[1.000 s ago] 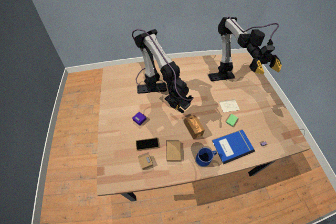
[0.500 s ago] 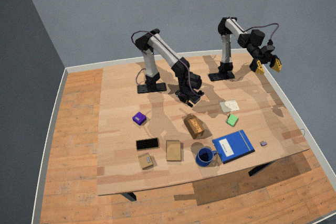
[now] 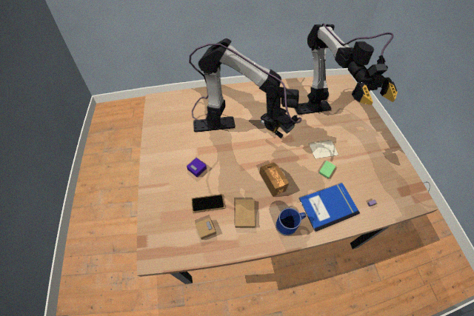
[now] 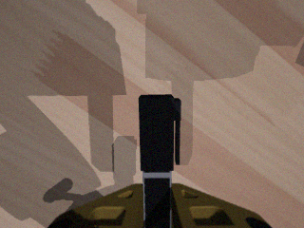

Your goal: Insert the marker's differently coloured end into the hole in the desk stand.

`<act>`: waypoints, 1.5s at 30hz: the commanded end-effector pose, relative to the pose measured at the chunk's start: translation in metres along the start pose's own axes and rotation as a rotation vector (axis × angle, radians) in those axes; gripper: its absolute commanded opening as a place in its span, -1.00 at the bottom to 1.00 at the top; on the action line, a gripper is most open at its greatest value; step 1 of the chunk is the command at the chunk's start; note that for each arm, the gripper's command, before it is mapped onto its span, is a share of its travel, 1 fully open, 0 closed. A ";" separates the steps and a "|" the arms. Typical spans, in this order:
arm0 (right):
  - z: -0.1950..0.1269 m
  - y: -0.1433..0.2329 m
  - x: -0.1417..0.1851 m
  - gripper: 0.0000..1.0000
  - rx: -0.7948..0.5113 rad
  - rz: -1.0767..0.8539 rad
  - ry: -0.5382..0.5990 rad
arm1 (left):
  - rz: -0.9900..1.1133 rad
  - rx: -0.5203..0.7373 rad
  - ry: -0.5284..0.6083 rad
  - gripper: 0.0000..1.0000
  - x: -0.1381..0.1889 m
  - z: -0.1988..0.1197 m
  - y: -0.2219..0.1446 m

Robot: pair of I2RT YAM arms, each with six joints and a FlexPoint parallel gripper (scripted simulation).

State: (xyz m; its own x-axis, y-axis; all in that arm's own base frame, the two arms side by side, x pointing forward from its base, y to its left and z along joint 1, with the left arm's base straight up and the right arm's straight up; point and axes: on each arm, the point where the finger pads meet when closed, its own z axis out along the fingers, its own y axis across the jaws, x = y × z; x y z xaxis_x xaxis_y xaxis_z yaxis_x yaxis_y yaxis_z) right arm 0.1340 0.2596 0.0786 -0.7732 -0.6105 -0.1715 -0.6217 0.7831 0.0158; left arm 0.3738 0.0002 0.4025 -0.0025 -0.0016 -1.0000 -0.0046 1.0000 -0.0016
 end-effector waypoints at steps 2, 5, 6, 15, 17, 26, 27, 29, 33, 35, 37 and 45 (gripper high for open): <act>-0.007 0.028 0.005 -1.00 0.031 0.062 0.005 | 0.006 0.002 -0.072 1.00 -0.028 -0.005 0.001; -0.008 0.048 0.014 -1.00 0.037 0.061 0.007 | 0.006 0.002 -0.072 1.00 -0.028 -0.005 0.001; -0.008 0.055 0.017 -1.00 0.039 0.060 0.007 | 0.006 0.002 -0.072 1.00 -0.028 -0.005 0.001; -0.012 0.099 0.044 -1.00 0.048 0.056 -0.001 | 0.006 0.002 -0.072 1.00 -0.028 -0.005 0.001; -0.013 0.112 0.054 -1.00 0.047 0.054 -0.002 | 0.006 0.002 -0.072 1.00 -0.028 -0.005 0.001; -0.019 0.152 0.095 -1.00 0.060 0.051 -0.023 | 0.006 0.002 -0.072 1.00 -0.028 -0.005 0.001; -0.019 0.152 0.095 -1.00 0.060 0.051 -0.023 | 0.006 0.002 -0.072 1.00 -0.028 -0.005 0.001; -0.021 0.161 0.106 -1.00 0.060 0.050 -0.029 | 0.006 0.002 -0.072 1.00 -0.028 -0.005 0.001; -0.024 0.179 0.131 -1.00 0.053 0.046 -0.040 | 0.006 0.002 -0.072 1.00 -0.028 -0.005 0.001; -0.026 0.187 0.144 -1.00 0.052 0.044 -0.049 | 0.006 0.002 -0.072 1.00 -0.028 -0.005 0.001; -0.027 0.193 0.156 -1.00 0.053 0.044 -0.059 | 0.006 0.002 -0.072 1.00 -0.028 -0.005 0.001; -0.033 0.209 0.196 -1.00 0.046 0.043 -0.085 | 0.006 0.002 -0.072 1.00 -0.028 -0.005 0.001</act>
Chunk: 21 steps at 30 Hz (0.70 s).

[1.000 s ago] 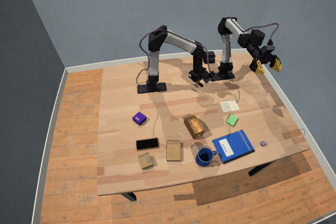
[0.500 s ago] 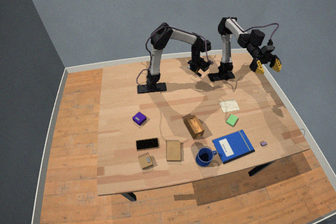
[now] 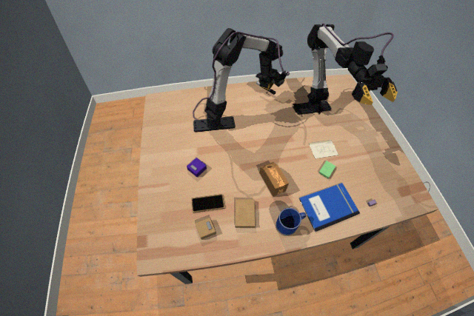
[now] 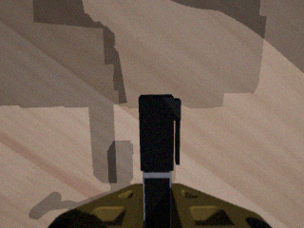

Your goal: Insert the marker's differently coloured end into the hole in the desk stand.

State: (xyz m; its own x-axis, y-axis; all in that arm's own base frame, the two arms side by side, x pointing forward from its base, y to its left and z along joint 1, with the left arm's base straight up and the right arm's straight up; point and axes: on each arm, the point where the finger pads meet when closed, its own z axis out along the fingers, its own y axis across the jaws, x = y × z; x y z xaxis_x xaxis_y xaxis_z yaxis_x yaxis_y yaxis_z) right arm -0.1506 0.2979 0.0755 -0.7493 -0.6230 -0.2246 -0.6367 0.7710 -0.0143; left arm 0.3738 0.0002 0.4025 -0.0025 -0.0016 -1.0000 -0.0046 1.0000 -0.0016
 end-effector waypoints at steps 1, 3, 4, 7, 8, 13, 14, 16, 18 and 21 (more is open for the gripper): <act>-0.006 0.005 0.006 -1.00 0.020 0.065 -0.034 | 0.006 0.002 -0.072 1.00 -0.028 -0.005 0.001; -0.009 0.010 0.019 -1.00 0.011 0.063 -0.042 | 0.006 0.002 -0.072 1.00 -0.028 -0.005 0.001; -0.011 0.012 0.026 -1.00 0.008 0.063 -0.046 | 0.006 0.002 -0.072 1.00 -0.028 -0.005 0.001; -0.014 0.015 0.040 -1.00 0.003 0.058 -0.057 | 0.006 0.002 -0.072 1.00 -0.028 -0.005 0.001; -0.014 0.016 0.042 -1.00 0.001 0.051 -0.058 | 0.006 0.002 -0.072 1.00 -0.028 -0.005 0.001; -0.014 0.018 0.043 -1.00 -0.008 0.022 -0.035 | 0.006 0.002 -0.072 1.00 -0.028 -0.005 0.001; -0.015 0.018 0.044 -1.00 -0.010 0.020 -0.035 | 0.006 0.002 -0.072 1.00 -0.028 -0.005 0.001; -0.015 0.018 0.044 -1.00 -0.010 0.020 -0.035 | 0.006 0.002 -0.072 1.00 -0.028 -0.005 0.001; -0.001 0.018 0.052 -1.00 -0.010 0.004 -0.035 | 0.006 0.002 -0.072 1.00 -0.028 -0.005 0.001; -0.006 0.021 0.046 -1.00 -0.040 0.025 -0.034 | 0.006 0.002 -0.072 1.00 -0.028 -0.005 0.001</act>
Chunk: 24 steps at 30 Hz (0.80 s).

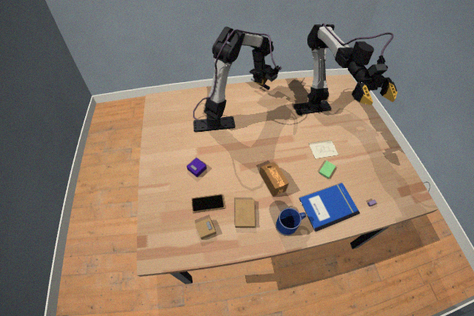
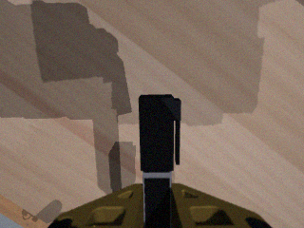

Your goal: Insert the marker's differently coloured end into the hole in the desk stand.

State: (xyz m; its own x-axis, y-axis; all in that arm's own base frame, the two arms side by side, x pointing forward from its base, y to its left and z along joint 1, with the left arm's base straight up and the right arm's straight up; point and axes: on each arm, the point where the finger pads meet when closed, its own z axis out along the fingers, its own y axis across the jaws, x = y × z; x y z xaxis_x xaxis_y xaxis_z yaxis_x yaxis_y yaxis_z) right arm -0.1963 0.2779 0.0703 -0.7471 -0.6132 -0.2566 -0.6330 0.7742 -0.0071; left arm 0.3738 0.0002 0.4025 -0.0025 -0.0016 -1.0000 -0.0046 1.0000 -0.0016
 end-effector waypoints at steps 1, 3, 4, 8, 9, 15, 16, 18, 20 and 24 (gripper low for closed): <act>0.002 0.008 -0.003 -1.00 -0.031 0.024 -0.002 | 0.006 0.002 -0.072 1.00 -0.028 -0.005 0.001; 0.013 0.005 0.000 -1.00 -0.008 0.017 -0.003 | 0.006 0.002 -0.072 1.00 -0.028 -0.005 0.001; 0.014 0.005 -0.001 -1.00 -0.009 0.021 -0.003 | 0.006 0.002 -0.072 1.00 -0.028 -0.005 0.001; 0.017 0.005 0.002 -1.00 -0.016 0.016 -0.004 | 0.006 0.002 -0.072 1.00 -0.028 -0.005 0.001; 0.020 0.005 0.003 -1.00 -0.010 0.014 -0.005 | 0.006 0.002 -0.072 1.00 -0.028 -0.005 0.001; 0.024 0.005 0.008 -1.00 -0.013 0.003 -0.007 | 0.006 0.002 -0.072 1.00 -0.028 -0.005 0.001; 0.022 0.006 0.007 -1.00 -0.025 0.007 -0.006 | 0.006 0.002 -0.072 1.00 -0.028 -0.005 0.001; 0.024 0.008 0.005 -1.00 -0.028 0.014 -0.007 | 0.006 0.002 -0.072 1.00 -0.028 -0.005 0.001; 0.031 0.005 0.006 -1.00 -0.013 0.014 -0.009 | 0.006 0.002 -0.072 1.00 -0.028 -0.005 0.001; 0.033 0.006 0.003 -1.00 -0.023 0.025 -0.009 | 0.006 0.002 -0.072 1.00 -0.028 -0.005 0.001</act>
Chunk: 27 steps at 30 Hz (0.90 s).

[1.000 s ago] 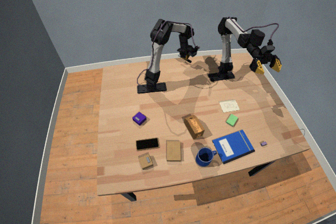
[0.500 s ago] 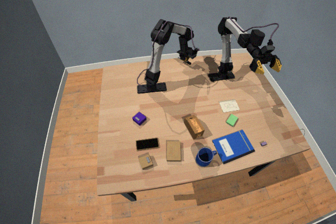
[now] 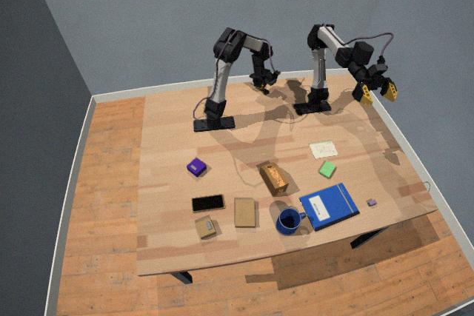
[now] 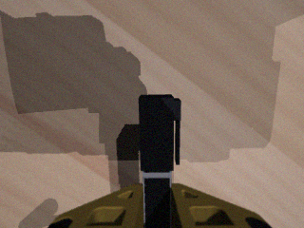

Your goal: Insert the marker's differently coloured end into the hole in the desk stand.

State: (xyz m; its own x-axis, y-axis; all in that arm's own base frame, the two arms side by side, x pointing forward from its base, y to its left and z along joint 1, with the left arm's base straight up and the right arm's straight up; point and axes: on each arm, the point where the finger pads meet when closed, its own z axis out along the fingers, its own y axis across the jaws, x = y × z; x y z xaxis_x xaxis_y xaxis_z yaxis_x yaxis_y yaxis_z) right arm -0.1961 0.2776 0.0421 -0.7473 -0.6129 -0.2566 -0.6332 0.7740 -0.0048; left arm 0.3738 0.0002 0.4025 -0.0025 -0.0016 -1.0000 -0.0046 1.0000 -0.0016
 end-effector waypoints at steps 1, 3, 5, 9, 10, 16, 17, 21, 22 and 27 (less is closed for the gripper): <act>0.011 0.005 -0.001 -1.00 -0.009 0.015 -0.011 | 0.006 0.002 -0.072 1.00 -0.028 -0.005 0.001; 0.002 0.007 -0.002 -1.00 -0.030 0.018 -0.007 | 0.006 0.002 -0.072 1.00 -0.028 -0.005 0.001; 0.002 0.007 -0.002 -1.00 -0.030 0.018 -0.007 | 0.006 0.002 -0.072 1.00 -0.028 -0.005 0.001; 0.016 0.005 0.007 -1.00 -0.014 0.003 -0.004 | 0.006 0.002 -0.072 1.00 -0.028 -0.005 0.001; 0.011 0.008 0.005 -1.00 -0.035 0.009 -0.002 | 0.006 0.002 -0.072 1.00 -0.028 -0.005 0.001; 0.023 0.007 0.003 -1.00 -0.025 0.023 -0.002 | 0.006 0.002 -0.072 1.00 -0.028 -0.005 0.001; 0.026 0.006 0.003 -1.00 -0.019 0.024 -0.002 | 0.006 0.002 -0.072 1.00 -0.028 -0.005 0.001; 0.020 0.008 0.004 -1.00 -0.029 0.020 -0.001 | 0.006 0.002 -0.072 1.00 -0.028 -0.005 0.001; 0.020 0.008 0.004 -1.00 -0.029 0.020 -0.001 | 0.006 0.002 -0.072 1.00 -0.028 -0.005 0.001; 0.019 0.008 0.008 -1.00 -0.043 0.005 0.000 | 0.006 0.002 -0.072 1.00 -0.028 -0.005 0.001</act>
State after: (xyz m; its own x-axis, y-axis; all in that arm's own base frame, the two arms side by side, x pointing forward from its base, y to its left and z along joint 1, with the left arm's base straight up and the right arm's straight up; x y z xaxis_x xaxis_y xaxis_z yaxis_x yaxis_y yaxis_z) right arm -0.1955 0.2789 0.0172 -0.7510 -0.6083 -0.2570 -0.6292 0.7773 -0.0012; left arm 0.3738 0.0002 0.4025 -0.0025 -0.0016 -1.0000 -0.0046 1.0000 -0.0016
